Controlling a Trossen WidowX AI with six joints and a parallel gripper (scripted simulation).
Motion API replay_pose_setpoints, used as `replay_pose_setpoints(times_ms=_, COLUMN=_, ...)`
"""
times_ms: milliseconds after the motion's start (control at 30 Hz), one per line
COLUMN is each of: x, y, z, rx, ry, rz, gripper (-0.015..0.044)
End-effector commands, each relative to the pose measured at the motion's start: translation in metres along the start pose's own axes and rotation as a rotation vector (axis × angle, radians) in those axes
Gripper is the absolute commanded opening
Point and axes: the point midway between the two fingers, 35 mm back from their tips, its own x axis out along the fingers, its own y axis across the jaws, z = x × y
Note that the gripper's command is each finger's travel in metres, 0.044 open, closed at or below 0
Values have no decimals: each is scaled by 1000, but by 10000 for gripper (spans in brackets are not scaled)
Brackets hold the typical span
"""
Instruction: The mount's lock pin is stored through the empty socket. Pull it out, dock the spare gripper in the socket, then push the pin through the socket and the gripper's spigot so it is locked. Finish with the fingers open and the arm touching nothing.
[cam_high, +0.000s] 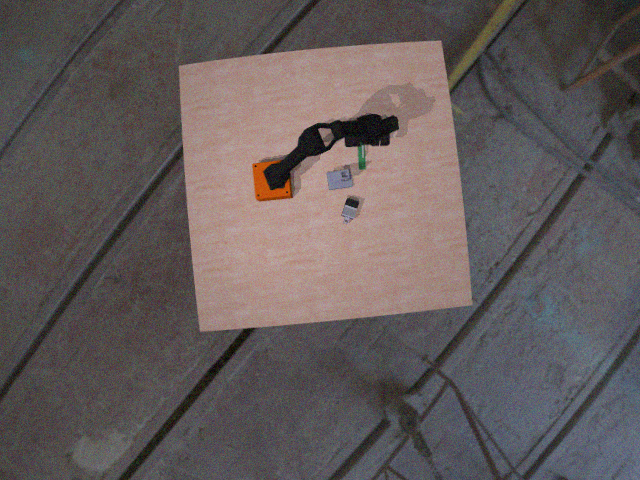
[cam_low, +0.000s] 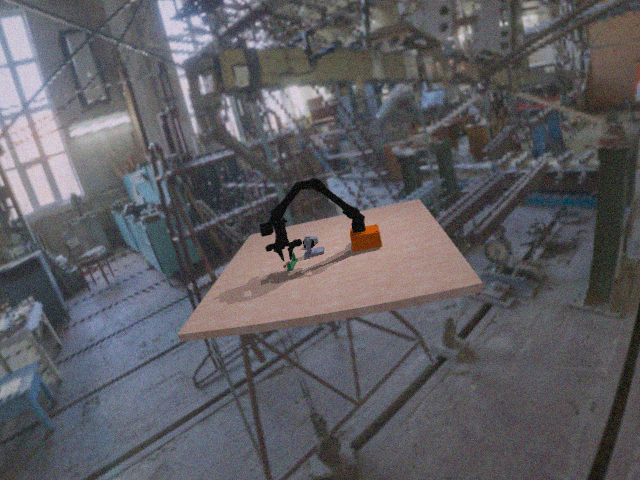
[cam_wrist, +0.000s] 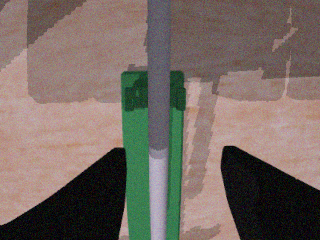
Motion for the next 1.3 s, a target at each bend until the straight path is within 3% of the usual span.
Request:
replay_pose_setpoints(times_ms=0, x=11, y=4, z=-4, rx=-1, ry=9, rz=17, gripper=180)
replay_pose_setpoints(times_ms=1033, x=30, y=6, z=-7, rx=-1, ry=9, rz=17, gripper=180)
replay_pose_setpoints(times_ms=1267, x=30, y=6, z=-7, rx=-1, ry=9, rz=17, gripper=16)
